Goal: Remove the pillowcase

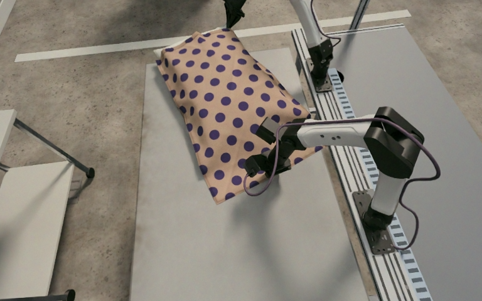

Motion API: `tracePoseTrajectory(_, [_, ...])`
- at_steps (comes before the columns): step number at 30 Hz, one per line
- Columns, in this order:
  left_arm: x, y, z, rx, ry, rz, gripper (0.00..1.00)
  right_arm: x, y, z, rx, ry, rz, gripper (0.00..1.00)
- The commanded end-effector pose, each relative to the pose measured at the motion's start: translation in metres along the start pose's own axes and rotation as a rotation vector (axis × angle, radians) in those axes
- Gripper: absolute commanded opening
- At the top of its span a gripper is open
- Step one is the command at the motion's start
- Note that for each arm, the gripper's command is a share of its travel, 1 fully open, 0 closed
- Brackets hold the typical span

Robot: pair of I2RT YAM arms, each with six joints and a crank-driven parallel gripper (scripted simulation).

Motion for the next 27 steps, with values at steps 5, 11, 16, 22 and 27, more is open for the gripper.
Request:
tracePoseTrajectory(5, [-0.0156,0.0195,0.0131,-0.028,0.040,-0.077,0.31,0.0112,0.0194,-0.0058,0.045,-0.042,-0.014,0.01])
tracePoseTrajectory(11, [-0.0161,0.0202,0.0112,-0.030,0.027,-0.082,0.22,0.0112,0.0194,-0.0058,0.045,-0.042,-0.014,0.01])
tracePoseTrajectory(16, [-0.0164,0.0207,0.0100,-0.028,0.024,-0.083,0.17,0.0112,0.0194,-0.0058,0.045,-0.042,-0.014,0.01])
tracePoseTrajectory(22, [-0.0165,0.0208,0.0098,-0.027,0.024,-0.084,0.08,0.0112,0.0194,-0.0058,0.045,-0.042,-0.014,0.01])
tracePoseTrajectory(27, [-0.0165,0.0208,0.0098,-0.027,0.024,-0.084,0.05,0.0112,0.0194,-0.0058,0.045,-0.042,-0.014,0.01])
Point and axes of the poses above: on each arm, the point where the finger pads meet when closed, its own x axis back along the fingers, its own y axis across the jaws, z = x × y, the point moved 3 cm from there along x, back along the fingers, and after that the axes turned 10 degrees about x, right-handed, at the moved point
